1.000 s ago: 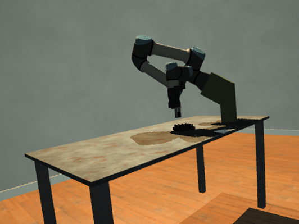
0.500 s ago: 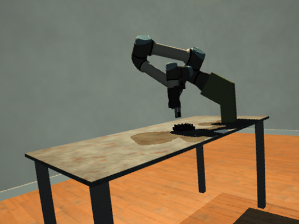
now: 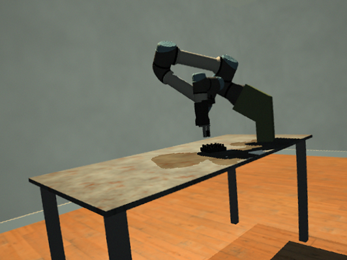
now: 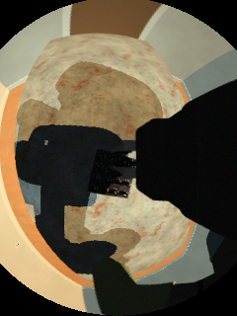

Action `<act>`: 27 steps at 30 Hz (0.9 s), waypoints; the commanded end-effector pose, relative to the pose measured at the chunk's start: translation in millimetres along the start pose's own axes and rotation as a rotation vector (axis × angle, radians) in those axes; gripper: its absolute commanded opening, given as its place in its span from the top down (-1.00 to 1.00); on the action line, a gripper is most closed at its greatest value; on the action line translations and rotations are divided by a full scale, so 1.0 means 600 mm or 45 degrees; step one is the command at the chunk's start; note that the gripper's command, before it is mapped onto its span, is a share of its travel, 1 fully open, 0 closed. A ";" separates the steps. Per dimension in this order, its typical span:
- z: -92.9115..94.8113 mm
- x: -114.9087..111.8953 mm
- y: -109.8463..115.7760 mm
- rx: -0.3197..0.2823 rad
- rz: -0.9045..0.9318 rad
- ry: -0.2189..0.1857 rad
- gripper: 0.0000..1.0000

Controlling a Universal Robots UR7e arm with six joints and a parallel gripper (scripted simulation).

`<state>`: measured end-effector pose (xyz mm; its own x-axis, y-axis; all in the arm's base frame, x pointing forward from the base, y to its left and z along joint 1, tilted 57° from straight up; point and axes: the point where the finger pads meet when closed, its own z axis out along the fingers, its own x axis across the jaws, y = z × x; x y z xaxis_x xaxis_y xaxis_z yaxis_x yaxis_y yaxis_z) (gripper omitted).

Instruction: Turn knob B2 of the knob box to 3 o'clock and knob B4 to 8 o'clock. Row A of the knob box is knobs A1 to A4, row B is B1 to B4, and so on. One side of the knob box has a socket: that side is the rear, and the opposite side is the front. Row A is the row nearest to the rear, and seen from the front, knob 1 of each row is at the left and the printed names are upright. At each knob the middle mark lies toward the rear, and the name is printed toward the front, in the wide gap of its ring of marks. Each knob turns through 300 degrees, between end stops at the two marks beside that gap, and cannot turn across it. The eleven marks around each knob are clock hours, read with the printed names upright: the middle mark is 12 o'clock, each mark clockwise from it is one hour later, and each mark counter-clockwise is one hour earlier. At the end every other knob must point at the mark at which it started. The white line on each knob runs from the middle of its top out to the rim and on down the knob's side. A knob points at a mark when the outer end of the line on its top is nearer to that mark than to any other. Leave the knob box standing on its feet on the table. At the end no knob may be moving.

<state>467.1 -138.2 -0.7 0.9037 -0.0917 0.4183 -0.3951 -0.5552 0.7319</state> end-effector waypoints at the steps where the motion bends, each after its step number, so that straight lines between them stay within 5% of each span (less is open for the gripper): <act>1: 0.005 0.000 0.000 0.000 0.000 0.001 0.07; 27: 0.050 0.001 -0.001 0.000 0.000 0.001 0.07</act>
<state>471.7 -159.9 -14.9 0.9039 -0.0926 0.4177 -0.3951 -0.5550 0.7320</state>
